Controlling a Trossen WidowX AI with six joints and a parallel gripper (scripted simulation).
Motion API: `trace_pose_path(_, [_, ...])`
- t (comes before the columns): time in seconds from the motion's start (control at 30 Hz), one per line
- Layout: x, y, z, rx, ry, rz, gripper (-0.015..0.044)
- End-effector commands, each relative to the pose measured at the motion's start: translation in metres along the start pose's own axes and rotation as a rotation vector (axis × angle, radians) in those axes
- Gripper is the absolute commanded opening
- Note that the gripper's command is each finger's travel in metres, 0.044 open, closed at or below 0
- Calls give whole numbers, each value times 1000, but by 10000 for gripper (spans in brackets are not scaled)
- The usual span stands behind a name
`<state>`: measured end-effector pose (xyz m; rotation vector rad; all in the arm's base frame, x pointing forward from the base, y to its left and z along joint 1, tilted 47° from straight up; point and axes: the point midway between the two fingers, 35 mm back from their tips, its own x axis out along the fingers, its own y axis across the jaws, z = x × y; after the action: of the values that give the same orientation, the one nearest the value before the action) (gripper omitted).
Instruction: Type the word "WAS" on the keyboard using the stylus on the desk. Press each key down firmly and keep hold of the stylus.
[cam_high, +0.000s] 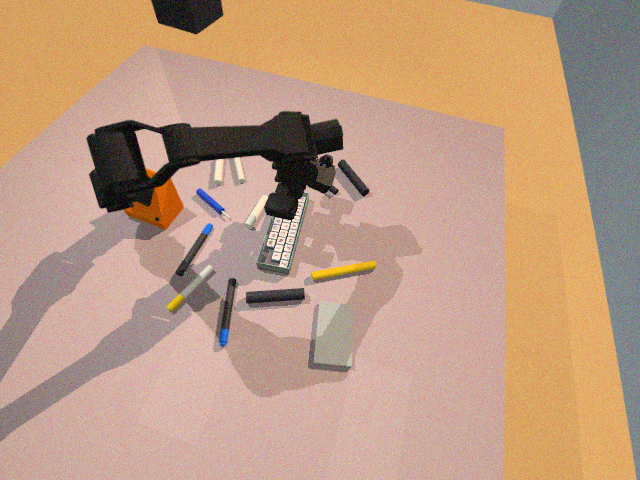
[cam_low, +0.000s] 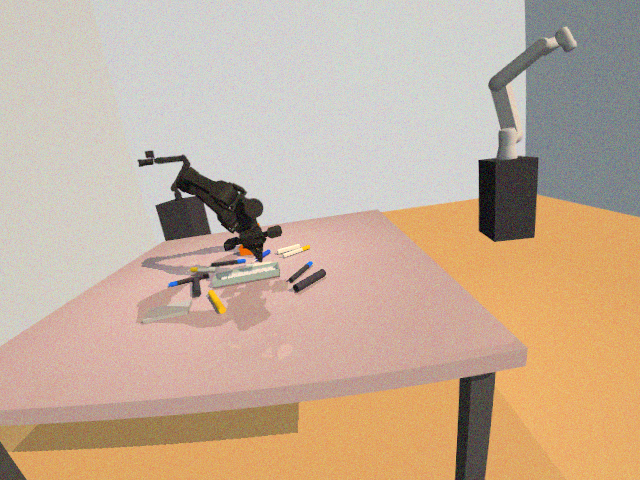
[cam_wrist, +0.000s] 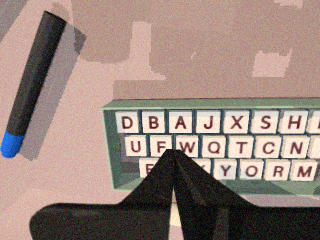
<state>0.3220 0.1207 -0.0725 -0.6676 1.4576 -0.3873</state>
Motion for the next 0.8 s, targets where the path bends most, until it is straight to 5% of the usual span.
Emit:
trace_pose_path(0.0, [12, 15, -12, -78, 42, -107, 0])
trace_pose_path(0.53, [13, 13, -12, -83, 45, -114, 0])
trace_pose_path(0.77, [6, -55, -7, -84, 46, -119, 0])
